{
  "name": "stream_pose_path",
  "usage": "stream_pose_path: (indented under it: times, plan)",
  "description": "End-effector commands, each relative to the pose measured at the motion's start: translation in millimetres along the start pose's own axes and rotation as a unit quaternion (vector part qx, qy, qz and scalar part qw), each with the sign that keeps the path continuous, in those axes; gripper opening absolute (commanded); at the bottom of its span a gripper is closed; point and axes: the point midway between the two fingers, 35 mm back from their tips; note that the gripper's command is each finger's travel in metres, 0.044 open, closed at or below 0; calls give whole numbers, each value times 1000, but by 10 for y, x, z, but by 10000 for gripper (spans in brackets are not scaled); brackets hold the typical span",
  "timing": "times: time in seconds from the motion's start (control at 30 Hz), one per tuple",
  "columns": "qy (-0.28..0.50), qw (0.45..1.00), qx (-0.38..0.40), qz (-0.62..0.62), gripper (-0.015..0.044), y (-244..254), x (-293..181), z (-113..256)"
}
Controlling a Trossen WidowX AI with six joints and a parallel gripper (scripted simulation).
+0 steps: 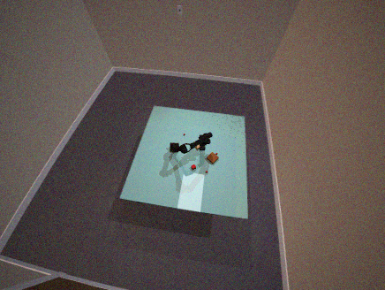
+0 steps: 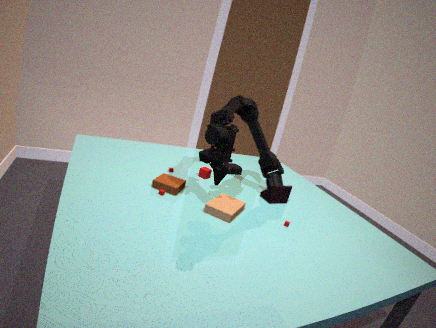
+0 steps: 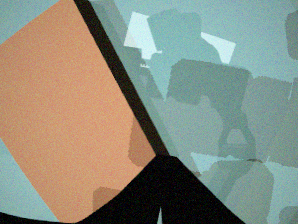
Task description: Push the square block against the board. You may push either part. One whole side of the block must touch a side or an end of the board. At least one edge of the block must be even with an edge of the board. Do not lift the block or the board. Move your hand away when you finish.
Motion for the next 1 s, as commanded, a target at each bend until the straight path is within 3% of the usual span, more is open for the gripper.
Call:
stream_pose_path:
  times: [0.0,0.4,0.8,0.97]
  plan:
    - [4,998,0,-56,0,148,-150,-18]
    - [4,968,-10,-250,0,526,-668,-69]
    - [-8,899,-26,-436,0,744,-1211,-160]
    - [-11,888,-28,-458,0,759,-1277,-174]
Point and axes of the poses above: the point midway between the two fingers, 35 mm back from their tips, its own z axis back along the fingers, its own y axis across the jaws, x = y × z, and after that the axes turned 13 degrees about -z, right-handed
